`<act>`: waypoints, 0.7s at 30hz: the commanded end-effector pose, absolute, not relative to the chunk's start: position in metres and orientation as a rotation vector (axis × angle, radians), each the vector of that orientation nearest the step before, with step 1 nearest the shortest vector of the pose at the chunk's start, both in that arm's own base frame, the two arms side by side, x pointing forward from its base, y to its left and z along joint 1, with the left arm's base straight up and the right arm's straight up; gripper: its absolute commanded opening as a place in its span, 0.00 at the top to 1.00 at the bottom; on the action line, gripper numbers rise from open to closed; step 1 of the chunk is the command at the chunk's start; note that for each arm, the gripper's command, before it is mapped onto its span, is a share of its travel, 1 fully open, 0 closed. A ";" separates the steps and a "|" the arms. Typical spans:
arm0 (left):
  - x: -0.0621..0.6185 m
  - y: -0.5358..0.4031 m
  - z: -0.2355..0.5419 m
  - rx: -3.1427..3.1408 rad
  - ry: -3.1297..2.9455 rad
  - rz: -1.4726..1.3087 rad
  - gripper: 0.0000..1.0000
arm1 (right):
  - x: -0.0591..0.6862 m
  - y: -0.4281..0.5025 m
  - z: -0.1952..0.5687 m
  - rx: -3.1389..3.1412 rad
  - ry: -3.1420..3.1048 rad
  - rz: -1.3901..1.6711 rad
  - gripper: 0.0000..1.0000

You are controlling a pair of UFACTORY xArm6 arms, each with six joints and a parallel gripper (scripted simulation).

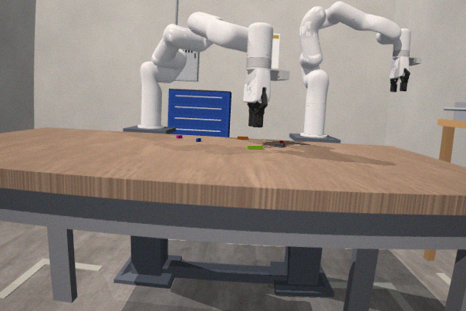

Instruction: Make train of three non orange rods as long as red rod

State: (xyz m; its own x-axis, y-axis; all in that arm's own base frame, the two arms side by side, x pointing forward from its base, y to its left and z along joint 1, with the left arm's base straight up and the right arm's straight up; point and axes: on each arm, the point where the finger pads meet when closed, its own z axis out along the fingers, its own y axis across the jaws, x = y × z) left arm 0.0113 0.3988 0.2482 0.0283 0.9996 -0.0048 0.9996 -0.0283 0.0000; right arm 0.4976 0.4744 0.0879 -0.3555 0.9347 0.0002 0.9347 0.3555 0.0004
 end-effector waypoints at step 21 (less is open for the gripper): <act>0.011 0.400 0.250 2.253 2.190 0.000 0.00 | 0.499 0.476 0.073 1.783 2.585 0.011 0.74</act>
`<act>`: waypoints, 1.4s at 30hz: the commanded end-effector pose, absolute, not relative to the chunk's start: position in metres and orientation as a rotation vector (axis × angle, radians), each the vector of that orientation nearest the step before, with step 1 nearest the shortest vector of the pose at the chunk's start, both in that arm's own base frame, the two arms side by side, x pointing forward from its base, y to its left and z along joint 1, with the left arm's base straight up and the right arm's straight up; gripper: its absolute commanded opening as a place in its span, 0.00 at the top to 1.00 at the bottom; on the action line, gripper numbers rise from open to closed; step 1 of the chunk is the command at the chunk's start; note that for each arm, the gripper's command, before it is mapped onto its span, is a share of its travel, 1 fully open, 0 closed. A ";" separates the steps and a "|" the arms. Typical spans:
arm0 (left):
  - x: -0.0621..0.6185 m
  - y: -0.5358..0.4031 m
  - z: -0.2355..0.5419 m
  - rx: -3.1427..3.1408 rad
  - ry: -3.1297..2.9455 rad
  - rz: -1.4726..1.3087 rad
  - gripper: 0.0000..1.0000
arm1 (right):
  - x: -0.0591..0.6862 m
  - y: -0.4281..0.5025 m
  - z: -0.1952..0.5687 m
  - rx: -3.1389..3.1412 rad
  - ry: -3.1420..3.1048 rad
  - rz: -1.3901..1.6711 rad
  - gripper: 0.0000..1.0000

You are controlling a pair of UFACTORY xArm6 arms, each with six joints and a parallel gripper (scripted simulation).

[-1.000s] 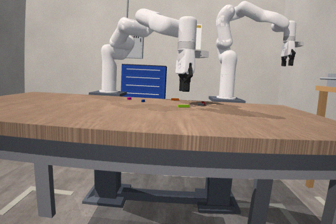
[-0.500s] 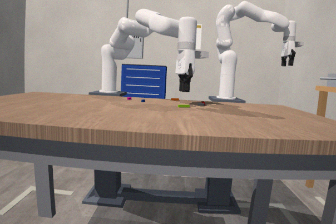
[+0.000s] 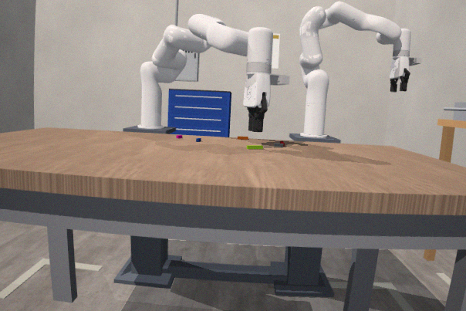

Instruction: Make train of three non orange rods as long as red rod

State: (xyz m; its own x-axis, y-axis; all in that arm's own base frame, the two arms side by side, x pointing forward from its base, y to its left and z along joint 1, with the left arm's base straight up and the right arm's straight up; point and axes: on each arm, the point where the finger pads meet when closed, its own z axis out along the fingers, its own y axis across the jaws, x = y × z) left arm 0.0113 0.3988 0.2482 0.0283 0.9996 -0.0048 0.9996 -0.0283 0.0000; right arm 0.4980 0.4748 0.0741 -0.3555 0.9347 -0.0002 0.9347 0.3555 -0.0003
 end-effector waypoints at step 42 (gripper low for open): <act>0.011 0.400 0.250 2.253 2.190 0.000 0.00 | 0.501 0.477 0.040 -1.784 -2.588 -0.011 0.74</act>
State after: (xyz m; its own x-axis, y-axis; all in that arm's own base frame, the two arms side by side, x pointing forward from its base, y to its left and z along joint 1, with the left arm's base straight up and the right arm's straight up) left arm 0.0113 0.3988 0.2482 0.0283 0.9996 -0.0048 0.9996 -0.0283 0.0000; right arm 0.4993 0.4761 0.0364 -0.3555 0.9347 -0.0001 0.9347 0.3555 -0.0001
